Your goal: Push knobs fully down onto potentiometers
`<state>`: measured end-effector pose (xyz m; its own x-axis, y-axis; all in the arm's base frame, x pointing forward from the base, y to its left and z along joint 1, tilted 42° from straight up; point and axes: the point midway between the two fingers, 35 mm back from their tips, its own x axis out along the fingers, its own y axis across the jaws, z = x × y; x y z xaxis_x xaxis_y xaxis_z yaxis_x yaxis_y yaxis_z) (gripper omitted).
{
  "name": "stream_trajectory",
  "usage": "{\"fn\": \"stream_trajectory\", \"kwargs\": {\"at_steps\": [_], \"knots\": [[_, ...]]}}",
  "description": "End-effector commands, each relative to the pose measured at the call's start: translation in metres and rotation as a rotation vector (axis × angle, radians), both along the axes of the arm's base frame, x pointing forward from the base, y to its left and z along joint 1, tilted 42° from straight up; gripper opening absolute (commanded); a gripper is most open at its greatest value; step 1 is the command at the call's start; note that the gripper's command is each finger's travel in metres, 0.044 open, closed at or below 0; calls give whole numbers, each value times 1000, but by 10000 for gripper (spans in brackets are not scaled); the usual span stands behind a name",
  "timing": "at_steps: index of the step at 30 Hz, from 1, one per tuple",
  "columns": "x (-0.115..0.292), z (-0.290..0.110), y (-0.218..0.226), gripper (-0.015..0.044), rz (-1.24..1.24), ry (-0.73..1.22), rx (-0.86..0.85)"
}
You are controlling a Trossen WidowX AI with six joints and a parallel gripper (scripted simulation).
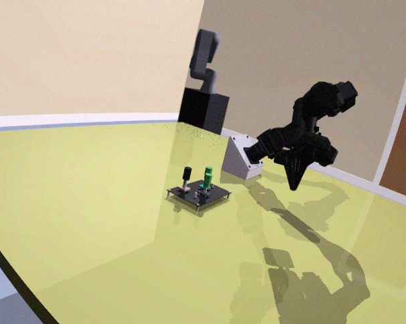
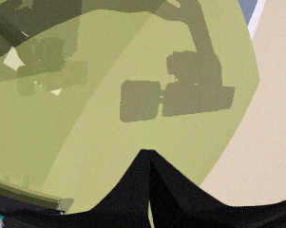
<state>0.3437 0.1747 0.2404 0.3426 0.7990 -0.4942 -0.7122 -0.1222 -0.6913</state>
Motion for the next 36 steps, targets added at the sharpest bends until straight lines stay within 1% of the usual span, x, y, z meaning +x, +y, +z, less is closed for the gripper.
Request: {"fn": "stream_trajectory", "kwargs": {"at_steps": [1, 8, 17, 36], "knots": [[9, -17, -15, 0, -72, 116, -13], [18, -42, -44, 0, -190, 297, -27], [20, -77, -80, 0, -345, 566, -35], [-1, -135, -151, 0, -658, 1138, -21]]}}
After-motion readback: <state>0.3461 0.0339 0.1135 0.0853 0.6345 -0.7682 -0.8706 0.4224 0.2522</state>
